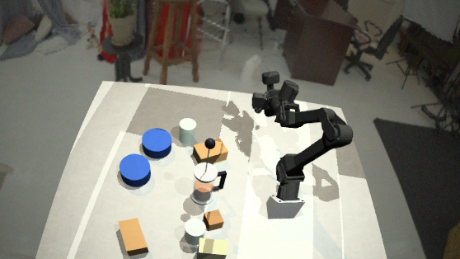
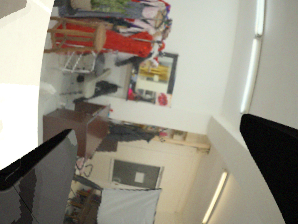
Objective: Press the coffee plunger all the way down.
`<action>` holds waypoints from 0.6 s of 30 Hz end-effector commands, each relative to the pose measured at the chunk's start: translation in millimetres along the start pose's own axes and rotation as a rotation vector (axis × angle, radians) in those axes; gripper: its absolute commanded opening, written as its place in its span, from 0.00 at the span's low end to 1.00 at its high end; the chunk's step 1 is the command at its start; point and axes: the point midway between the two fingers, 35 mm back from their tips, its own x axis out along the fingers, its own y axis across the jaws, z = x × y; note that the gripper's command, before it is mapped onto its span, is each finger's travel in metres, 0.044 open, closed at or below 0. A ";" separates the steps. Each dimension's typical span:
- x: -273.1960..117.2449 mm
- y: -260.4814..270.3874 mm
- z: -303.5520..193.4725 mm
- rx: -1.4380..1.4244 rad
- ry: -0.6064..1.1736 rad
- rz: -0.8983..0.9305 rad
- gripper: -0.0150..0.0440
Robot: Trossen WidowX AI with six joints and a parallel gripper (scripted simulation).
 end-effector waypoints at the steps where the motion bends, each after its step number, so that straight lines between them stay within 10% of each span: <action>1: 11.5 8.7 42.4 0.299 -0.136 0.130 1.00; 18: -55.6 -4.6 230.6 1.122 -0.428 0.925 1.00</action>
